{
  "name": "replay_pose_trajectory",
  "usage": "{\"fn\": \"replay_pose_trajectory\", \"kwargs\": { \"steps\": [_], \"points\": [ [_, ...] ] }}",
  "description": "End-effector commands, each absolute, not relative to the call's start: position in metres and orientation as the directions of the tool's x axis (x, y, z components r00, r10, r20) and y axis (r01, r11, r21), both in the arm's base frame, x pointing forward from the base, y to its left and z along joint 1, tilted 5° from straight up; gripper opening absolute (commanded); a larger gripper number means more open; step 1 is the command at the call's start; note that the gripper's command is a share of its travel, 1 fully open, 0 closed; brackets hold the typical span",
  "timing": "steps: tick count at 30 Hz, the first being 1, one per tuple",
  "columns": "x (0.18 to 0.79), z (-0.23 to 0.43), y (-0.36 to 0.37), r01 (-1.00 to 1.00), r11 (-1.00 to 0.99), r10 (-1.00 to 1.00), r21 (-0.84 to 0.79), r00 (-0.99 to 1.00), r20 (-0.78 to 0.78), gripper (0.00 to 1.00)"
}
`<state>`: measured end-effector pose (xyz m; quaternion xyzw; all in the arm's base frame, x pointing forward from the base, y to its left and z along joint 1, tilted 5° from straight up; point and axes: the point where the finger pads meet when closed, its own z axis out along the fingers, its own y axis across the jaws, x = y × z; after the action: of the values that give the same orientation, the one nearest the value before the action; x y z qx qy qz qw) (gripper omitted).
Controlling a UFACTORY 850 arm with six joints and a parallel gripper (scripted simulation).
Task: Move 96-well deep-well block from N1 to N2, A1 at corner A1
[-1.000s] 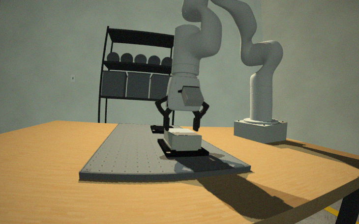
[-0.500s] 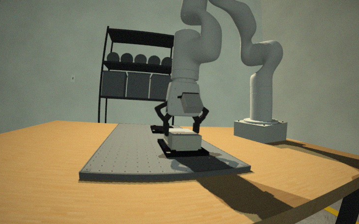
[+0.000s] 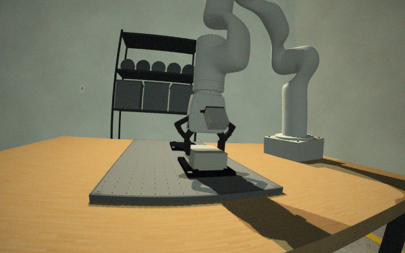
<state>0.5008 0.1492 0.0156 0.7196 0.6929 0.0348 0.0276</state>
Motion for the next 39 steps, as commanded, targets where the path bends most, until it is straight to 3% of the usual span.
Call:
{"fn": "replay_pose_trajectory", "kwargs": {
  "steps": [1, 39],
  "points": [
    [0.502, 0.014, 0.149, 0.995, -0.038, 0.999, 0.09, 0.037, 0.012, 1.0],
    [0.503, 0.0, 0.15, 0.995, -0.038, 0.999, 0.09, 0.037, 0.012, 1.0]
  ]
}}
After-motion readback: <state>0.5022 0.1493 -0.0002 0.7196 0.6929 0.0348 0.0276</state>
